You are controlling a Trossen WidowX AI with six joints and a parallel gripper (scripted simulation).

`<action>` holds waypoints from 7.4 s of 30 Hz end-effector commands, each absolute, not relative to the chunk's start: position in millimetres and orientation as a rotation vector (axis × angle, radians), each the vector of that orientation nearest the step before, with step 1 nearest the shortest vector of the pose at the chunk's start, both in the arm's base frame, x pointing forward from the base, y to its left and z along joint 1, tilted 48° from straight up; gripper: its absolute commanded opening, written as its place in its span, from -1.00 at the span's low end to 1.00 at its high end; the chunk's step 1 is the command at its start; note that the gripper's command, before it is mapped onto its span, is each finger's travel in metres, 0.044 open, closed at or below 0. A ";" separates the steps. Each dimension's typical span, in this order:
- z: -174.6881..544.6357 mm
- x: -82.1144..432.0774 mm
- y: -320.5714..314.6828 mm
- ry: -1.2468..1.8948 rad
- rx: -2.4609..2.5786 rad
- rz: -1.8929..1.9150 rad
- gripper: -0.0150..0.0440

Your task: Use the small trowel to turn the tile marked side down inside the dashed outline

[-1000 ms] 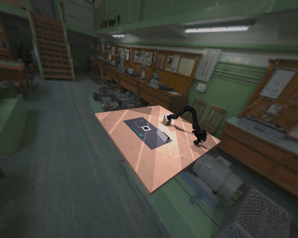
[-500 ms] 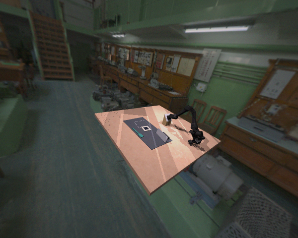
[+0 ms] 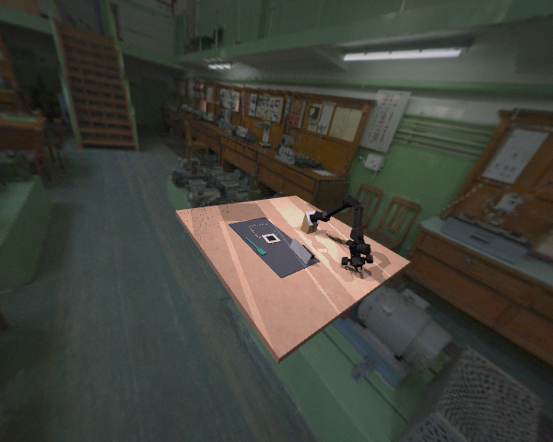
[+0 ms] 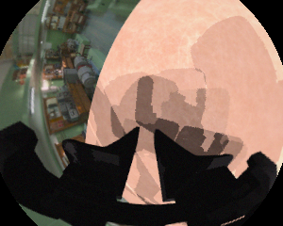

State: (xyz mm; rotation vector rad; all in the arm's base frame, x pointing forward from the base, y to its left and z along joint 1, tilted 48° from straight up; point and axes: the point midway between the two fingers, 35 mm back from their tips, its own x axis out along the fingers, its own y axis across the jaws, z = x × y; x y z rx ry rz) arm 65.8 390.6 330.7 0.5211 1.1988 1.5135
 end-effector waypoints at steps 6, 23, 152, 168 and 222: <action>319.4 93.5 382.3 1.303 0.617 1.350 -0.15; 290.8 152.3 349.7 1.593 0.917 0.852 -0.15; 209.2 373.6 212.1 1.781 1.892 -0.818 -0.15; 207.3 375.2 213.1 1.784 1.885 -0.827 -0.15; 232.9 291.6 208.2 1.790 1.890 -0.818 -0.22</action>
